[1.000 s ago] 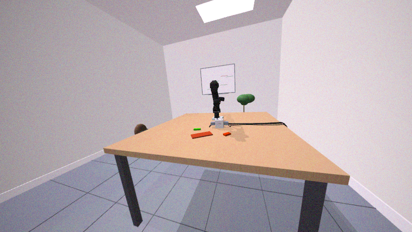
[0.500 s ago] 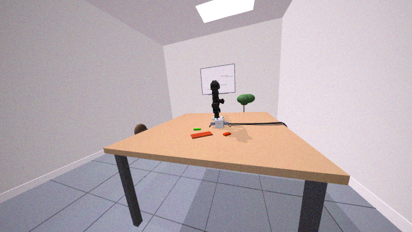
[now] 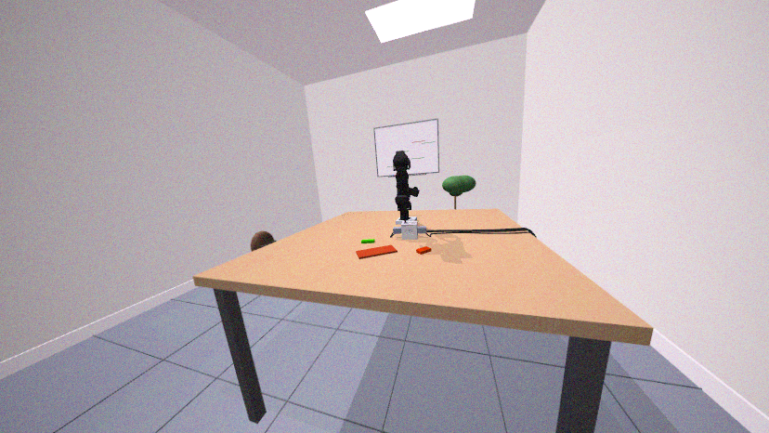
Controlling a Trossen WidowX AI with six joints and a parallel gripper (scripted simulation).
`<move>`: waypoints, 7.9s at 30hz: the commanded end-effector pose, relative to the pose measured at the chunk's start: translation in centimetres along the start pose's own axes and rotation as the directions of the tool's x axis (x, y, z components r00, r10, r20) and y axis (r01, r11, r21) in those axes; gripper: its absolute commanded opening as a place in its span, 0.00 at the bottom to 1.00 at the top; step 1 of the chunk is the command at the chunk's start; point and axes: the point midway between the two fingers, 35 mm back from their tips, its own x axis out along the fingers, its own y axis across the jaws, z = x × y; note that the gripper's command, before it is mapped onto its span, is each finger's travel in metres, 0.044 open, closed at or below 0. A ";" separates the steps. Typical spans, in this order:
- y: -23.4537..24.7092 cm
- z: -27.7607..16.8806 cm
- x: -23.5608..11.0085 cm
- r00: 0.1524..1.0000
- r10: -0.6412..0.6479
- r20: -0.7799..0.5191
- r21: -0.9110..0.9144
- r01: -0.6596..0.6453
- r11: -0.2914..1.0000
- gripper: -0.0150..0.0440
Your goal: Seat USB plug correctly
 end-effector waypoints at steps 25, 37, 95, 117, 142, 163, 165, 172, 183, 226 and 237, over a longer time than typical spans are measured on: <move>0.0 0.0 1.4 1.000 0.001 0.000 0.000 -0.001 1.000 0.60; 0.0 0.0 1.4 1.000 0.001 0.000 0.000 -0.001 1.000 0.25; 0.0 0.0 -1.4 1.000 0.002 0.000 0.000 -0.002 1.000 0.25; 0.1 0.0 -1.3 1.000 0.004 0.000 0.394 -0.004 0.919 0.25; 0.1 0.0 -1.3 1.000 0.004 0.000 0.872 -0.002 0.489 0.25; 0.1 0.0 -1.3 1.000 0.004 0.000 0.999 0.001 -0.038 0.25; 0.1 0.0 -1.3 1.000 0.004 0.000 0.996 0.001 -0.091 0.25; 0.1 0.0 -1.3 1.000 0.004 0.000 0.963 0.001 -0.271 0.25; 0.1 0.0 -1.3 1.000 0.004 0.000 0.846 0.002 -0.533 0.25; 0.1 0.0 -1.3 1.000 0.004 0.000 0.001 0.004 -1.000 0.25; 0.1 0.0 -1.3 1.000 0.004 0.001 0.007 0.004 -1.000 0.25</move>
